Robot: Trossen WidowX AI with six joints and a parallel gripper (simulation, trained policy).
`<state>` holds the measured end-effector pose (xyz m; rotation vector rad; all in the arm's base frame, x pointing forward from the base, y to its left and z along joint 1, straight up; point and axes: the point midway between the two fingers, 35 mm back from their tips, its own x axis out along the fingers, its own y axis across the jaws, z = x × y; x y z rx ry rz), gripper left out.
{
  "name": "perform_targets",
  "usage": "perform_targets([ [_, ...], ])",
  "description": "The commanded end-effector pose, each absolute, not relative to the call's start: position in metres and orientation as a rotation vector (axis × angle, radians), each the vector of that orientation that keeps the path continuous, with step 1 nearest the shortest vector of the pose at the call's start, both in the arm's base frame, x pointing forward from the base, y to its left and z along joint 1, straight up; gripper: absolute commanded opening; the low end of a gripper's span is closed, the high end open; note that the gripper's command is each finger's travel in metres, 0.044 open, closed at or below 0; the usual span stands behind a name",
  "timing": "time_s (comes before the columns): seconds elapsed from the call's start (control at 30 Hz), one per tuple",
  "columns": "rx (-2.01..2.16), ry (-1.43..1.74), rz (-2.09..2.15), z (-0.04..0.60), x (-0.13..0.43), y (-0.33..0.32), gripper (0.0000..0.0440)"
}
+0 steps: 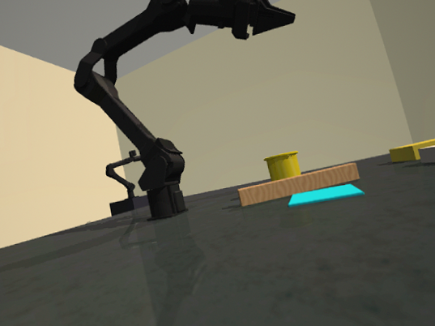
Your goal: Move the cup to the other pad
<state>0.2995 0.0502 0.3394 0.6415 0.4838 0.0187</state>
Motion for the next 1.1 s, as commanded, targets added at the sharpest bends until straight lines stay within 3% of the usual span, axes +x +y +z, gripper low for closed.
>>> perform_targets([
  [0.0, 0.705, 0.547, -0.004, 0.337, 0.301, 0.056, 0.0181],
  [1.07, 1.0, 0.966, -0.329, 0.292, 0.289, 0.077, 0.0158],
])
